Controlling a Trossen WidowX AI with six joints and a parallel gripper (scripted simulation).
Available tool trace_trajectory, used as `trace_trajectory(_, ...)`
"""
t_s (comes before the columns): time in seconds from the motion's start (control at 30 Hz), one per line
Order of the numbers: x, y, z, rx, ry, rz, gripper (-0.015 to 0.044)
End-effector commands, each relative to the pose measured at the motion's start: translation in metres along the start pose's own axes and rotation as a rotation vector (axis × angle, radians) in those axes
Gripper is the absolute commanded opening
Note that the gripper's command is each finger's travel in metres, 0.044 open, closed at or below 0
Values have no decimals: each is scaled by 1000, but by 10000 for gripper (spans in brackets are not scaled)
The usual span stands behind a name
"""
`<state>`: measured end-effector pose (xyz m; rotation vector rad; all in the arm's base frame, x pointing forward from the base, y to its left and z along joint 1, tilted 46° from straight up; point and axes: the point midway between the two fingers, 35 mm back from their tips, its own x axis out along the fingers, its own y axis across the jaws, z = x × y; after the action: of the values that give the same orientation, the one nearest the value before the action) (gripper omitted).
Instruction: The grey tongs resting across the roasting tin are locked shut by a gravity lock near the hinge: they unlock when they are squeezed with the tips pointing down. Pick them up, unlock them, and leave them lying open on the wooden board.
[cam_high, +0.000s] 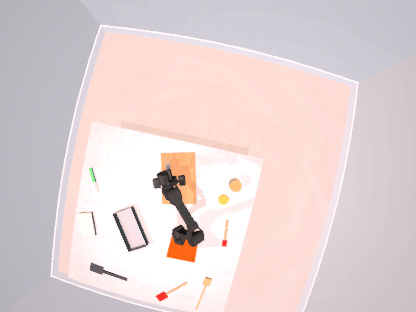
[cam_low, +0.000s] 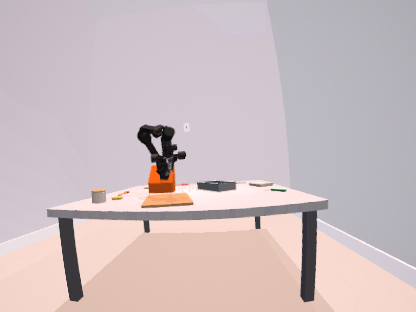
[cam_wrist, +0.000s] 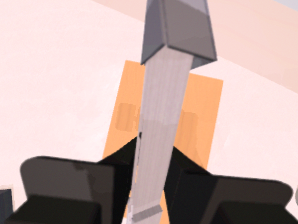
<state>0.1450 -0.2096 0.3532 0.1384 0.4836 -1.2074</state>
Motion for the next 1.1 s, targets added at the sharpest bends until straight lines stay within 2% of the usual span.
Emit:
trace_trajectory(0.0, -2, 2, 3, -15, -80, 9, -150)
trace_trajectory(1.07, -27, 5, -2, -48, -623, -18, -150)
